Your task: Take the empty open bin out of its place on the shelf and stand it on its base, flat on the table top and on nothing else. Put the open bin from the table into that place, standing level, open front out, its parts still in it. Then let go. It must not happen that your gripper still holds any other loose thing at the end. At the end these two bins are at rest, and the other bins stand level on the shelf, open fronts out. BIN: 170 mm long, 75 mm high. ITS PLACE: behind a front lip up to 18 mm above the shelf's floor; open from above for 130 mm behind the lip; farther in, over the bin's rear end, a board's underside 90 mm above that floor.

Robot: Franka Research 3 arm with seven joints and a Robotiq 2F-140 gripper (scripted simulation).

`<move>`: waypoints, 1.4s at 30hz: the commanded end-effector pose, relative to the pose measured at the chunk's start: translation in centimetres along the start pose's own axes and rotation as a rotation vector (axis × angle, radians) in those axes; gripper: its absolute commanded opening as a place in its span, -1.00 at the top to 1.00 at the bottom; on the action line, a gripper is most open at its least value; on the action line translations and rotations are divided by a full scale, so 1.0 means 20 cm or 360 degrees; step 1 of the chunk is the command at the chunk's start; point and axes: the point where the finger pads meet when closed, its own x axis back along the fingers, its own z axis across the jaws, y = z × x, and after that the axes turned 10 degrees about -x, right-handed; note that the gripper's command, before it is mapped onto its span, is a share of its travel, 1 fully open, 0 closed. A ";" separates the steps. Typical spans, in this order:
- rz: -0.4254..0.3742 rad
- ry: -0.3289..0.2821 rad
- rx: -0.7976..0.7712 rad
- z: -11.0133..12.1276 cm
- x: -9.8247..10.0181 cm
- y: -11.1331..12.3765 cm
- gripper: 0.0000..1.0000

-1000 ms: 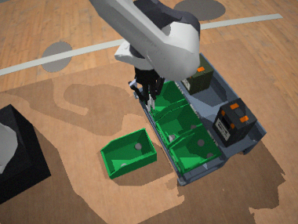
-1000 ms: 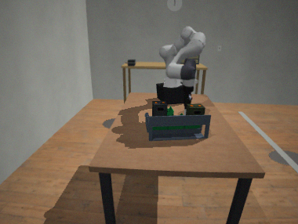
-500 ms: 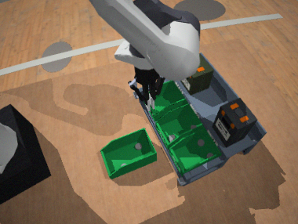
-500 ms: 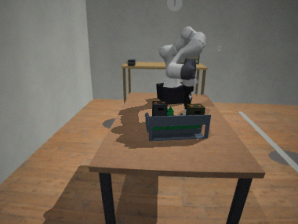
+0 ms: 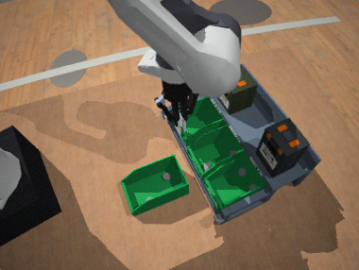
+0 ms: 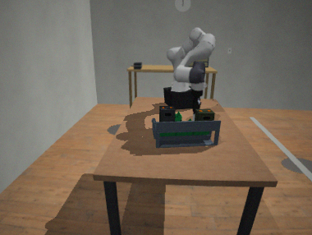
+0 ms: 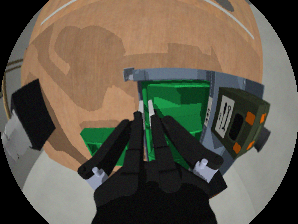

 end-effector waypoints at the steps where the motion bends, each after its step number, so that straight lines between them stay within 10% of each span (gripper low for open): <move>1: 0.0004 0.0000 -0.0006 0.00 0.01 0.00 1.00; 42: 0.0004 0.0000 -0.0006 -0.28 0.01 0.05 1.00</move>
